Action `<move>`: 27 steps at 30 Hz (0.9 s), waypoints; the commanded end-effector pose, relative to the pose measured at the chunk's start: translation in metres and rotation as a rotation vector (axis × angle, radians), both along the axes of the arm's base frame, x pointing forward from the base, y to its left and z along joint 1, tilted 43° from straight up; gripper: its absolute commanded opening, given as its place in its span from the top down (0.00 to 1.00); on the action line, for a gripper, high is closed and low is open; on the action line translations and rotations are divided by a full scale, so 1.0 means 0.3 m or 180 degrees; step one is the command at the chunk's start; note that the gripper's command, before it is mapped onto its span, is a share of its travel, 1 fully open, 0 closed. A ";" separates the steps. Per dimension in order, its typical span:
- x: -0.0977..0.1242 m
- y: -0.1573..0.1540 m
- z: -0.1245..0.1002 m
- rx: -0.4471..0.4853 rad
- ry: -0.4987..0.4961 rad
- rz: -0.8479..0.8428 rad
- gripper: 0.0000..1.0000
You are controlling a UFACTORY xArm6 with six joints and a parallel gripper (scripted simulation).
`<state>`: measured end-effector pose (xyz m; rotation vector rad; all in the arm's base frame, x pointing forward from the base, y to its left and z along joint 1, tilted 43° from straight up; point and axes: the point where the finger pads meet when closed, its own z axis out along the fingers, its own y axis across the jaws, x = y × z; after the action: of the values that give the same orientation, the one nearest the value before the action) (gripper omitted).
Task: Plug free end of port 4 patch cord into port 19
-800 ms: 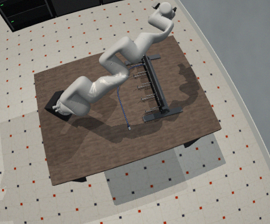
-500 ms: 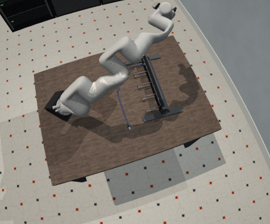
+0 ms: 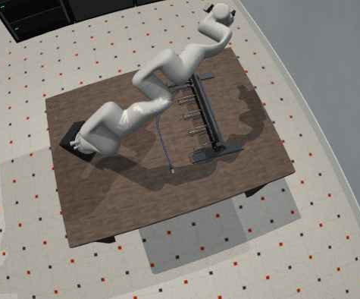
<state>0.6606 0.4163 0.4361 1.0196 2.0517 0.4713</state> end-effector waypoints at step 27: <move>0.050 -0.641 0.110 -0.0106 0.0082 -0.0526 0.00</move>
<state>0.6794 0.2449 0.4647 1.1641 1.9862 0.3350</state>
